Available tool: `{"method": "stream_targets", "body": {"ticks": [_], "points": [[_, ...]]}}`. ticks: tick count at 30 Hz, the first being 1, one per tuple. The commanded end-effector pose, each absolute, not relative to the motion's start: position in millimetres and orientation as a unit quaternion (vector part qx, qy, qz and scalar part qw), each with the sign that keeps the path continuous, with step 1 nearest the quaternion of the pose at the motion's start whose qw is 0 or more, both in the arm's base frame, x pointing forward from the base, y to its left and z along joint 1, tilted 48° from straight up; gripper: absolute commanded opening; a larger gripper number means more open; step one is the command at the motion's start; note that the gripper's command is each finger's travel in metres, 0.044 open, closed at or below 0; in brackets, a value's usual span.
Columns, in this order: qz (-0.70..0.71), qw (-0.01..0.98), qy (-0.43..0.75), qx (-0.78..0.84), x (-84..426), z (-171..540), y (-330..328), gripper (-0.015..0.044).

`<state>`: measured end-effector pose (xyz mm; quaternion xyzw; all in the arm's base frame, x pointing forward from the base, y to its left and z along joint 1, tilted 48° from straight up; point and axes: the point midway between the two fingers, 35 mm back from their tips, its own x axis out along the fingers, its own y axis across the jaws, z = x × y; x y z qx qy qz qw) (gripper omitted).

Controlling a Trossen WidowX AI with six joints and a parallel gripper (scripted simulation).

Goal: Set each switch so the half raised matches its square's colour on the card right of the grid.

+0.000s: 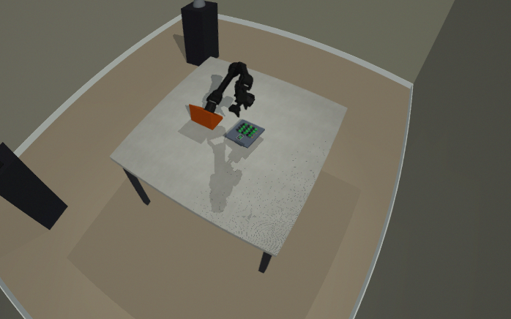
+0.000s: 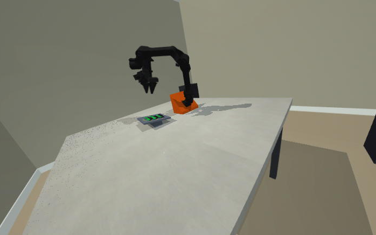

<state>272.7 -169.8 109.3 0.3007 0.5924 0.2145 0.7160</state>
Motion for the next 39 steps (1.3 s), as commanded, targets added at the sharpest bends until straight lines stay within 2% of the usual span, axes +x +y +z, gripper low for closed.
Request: {"method": "stream_targets", "body": {"ticks": [1, 10, 15, 20, 39], "points": [[0.214, 0.715, 0.593, 0.302, 273.5, 108.8, -168.8, 0.0374], [0.213, 0.685, 0.602, 0.35, 324.1, 71.9, -88.1, 0.0138], [0.214, 0.685, 0.602, 0.351, 325.3, 71.0, -85.6, 0.0006], [0.21, 0.692, 0.593, 0.354, 330.8, 48.8, -61.7, 0.0], [0.21, 0.693, 0.592, 0.354, 335.3, 32.4, -43.7, 0.0]]}}
